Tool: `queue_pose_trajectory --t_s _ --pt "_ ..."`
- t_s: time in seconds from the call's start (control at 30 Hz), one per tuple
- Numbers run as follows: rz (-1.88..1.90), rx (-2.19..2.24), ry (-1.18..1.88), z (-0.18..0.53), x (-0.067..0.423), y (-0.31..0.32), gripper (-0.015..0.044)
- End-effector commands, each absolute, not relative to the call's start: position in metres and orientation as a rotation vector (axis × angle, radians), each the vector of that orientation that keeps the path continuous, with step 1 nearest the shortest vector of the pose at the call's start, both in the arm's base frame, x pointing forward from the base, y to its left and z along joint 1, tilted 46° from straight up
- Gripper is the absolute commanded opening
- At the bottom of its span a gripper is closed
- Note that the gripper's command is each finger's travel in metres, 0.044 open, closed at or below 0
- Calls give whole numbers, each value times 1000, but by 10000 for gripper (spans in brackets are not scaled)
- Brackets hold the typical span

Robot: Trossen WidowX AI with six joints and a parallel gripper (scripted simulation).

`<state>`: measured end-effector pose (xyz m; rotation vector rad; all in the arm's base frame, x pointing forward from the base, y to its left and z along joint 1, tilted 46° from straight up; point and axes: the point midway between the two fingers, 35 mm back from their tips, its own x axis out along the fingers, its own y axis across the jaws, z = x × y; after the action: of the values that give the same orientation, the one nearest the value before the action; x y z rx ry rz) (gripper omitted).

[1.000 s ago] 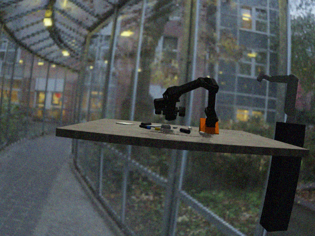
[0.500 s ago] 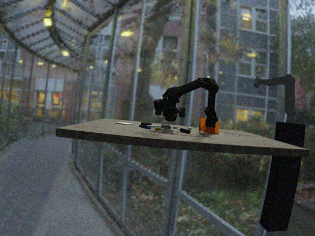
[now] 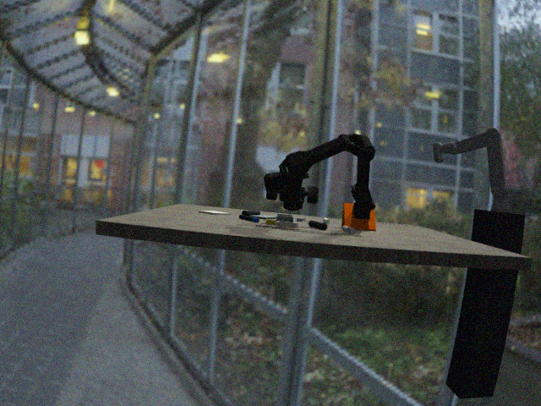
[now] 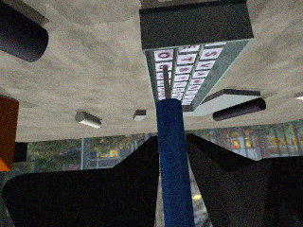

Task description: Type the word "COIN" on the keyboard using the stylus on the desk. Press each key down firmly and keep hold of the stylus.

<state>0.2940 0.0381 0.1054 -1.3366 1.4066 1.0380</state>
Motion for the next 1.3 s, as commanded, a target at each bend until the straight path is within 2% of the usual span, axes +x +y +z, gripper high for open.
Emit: queue_pose_trajectory --t_s 0.0,1.27 --pt "1039 -1334 1405 104 294 40 81" --pt "1040 -1333 1405 99 294 45 81"
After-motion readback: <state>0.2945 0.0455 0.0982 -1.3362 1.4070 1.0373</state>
